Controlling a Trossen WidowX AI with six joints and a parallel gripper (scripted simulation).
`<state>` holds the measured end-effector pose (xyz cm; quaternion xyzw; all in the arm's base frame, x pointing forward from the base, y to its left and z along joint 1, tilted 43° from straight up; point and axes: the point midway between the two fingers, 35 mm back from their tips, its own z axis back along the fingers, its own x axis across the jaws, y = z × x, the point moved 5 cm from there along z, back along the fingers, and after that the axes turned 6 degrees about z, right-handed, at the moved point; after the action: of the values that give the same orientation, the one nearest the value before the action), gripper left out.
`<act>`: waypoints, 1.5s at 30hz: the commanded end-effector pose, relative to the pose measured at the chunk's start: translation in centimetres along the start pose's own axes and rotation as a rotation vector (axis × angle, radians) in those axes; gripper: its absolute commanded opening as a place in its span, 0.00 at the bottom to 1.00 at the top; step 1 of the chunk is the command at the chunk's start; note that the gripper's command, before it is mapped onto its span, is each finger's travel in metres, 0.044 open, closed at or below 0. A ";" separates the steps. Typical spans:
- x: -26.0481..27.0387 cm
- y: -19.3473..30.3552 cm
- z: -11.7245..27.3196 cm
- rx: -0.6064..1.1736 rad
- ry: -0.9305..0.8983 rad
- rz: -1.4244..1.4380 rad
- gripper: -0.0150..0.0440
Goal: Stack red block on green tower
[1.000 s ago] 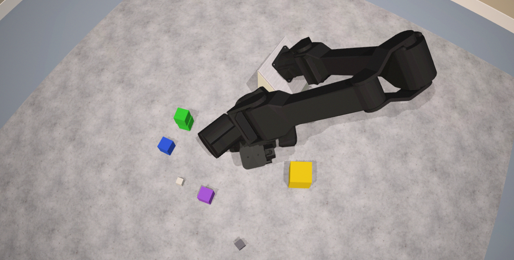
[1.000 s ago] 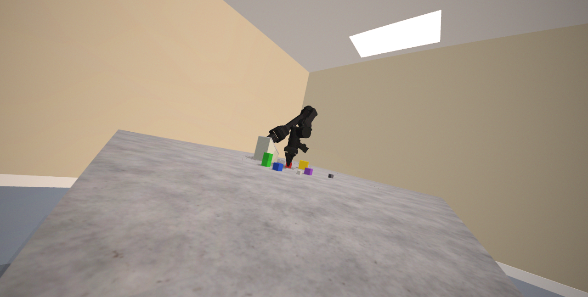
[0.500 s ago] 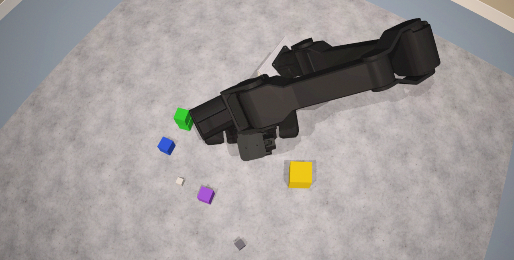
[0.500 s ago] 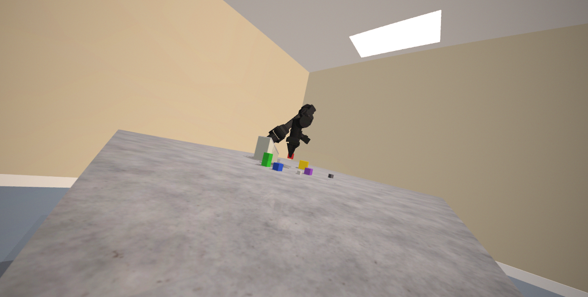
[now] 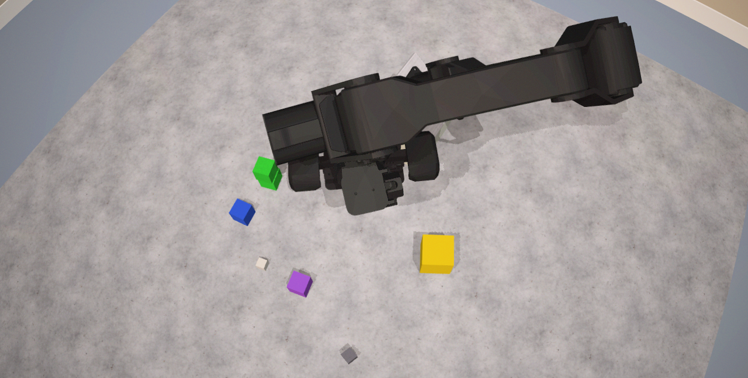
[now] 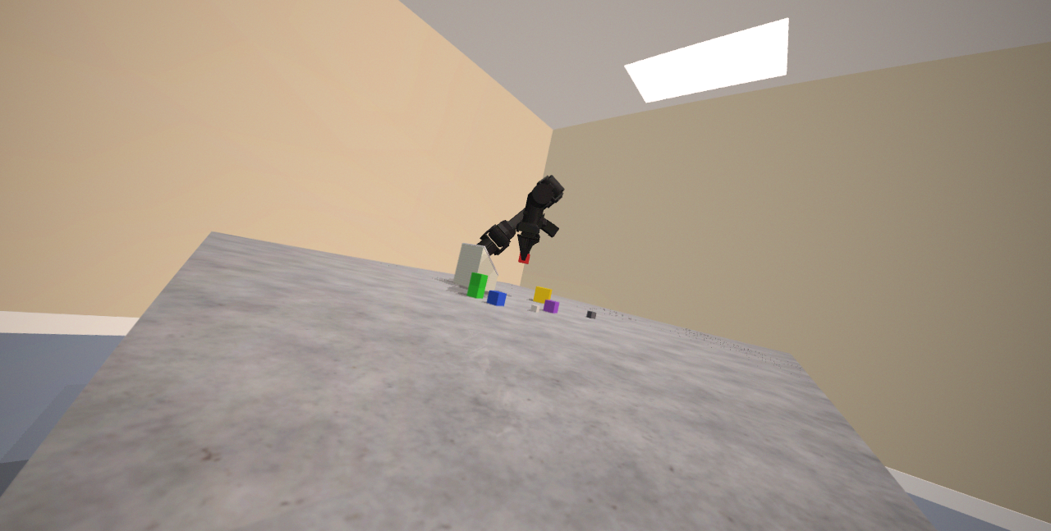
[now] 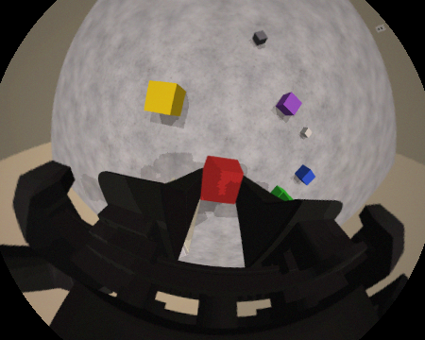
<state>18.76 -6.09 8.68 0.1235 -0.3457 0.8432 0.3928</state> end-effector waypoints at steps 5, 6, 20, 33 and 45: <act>0.0 0.0 0.8 0.005 -0.005 0.003 0.25; 0.0 0.0 0.8 0.006 -0.005 0.003 0.25; -4.9 1.8 1.7 0.012 0.006 0.002 0.25; -9.9 4.9 2.0 0.014 0.008 0.003 0.25; -13.9 8.7 1.4 0.013 0.007 0.005 0.25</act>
<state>21.53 -17.98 0.16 0.1221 -0.3407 0.8450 0.3938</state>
